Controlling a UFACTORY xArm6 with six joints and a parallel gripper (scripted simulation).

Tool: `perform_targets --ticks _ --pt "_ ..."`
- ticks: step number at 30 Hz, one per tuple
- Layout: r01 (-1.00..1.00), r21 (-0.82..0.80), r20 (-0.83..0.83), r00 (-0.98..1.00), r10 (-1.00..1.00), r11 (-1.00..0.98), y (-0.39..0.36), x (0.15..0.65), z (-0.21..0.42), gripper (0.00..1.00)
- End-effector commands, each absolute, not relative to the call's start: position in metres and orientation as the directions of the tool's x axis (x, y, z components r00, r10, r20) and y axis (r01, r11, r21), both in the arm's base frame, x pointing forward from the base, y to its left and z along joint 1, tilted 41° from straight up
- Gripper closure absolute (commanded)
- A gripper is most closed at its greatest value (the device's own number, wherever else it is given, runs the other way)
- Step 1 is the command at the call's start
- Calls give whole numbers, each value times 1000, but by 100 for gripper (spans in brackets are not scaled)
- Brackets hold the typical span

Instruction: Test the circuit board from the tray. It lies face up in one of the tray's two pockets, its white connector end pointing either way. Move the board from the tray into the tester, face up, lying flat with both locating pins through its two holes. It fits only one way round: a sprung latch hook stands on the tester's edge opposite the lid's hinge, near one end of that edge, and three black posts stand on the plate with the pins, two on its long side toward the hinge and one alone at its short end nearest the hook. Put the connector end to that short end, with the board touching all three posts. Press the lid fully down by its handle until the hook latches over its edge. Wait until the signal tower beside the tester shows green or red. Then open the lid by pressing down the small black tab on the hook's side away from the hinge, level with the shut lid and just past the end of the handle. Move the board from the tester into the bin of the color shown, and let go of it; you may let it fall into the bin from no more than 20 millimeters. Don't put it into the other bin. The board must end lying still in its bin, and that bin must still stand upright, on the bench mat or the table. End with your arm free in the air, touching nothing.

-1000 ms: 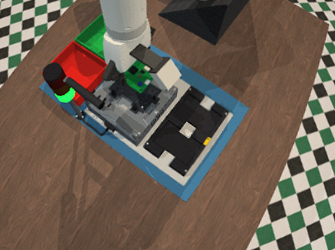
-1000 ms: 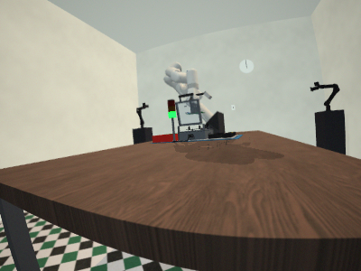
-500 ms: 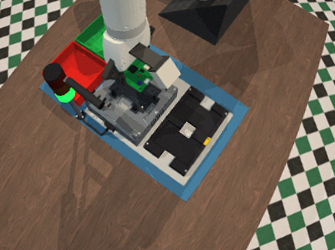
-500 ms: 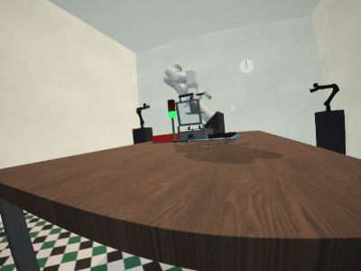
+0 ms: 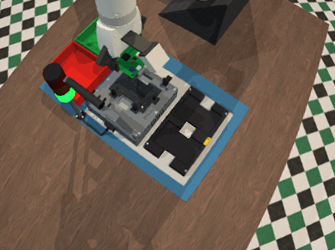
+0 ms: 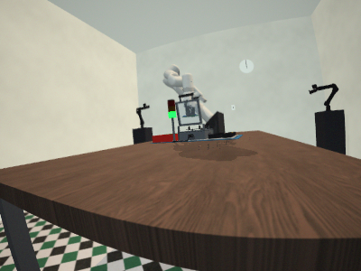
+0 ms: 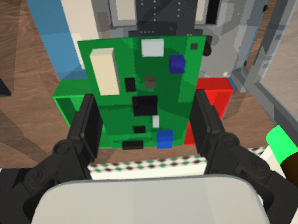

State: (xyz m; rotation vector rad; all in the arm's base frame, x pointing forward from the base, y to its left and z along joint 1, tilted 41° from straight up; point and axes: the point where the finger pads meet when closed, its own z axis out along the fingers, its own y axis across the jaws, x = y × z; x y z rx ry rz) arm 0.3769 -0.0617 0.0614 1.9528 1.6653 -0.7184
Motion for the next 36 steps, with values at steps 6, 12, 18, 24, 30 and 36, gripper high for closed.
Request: perform_targets --ticks 6,12,18,24,30,36 --pt "989 23 -657 127 743 -148 -115 337 89 21" --pt "989 23 -657 127 743 -148 -138 319 100 21" --pt "989 23 -657 127 743 -148 -168 296 114 21" --pt "989 23 -657 127 743 -148 -185 283 122 21" --pt "989 23 -657 127 743 -148 -193 276 126 21" --pt "989 23 -657 127 743 -148 -195 275 127 21"
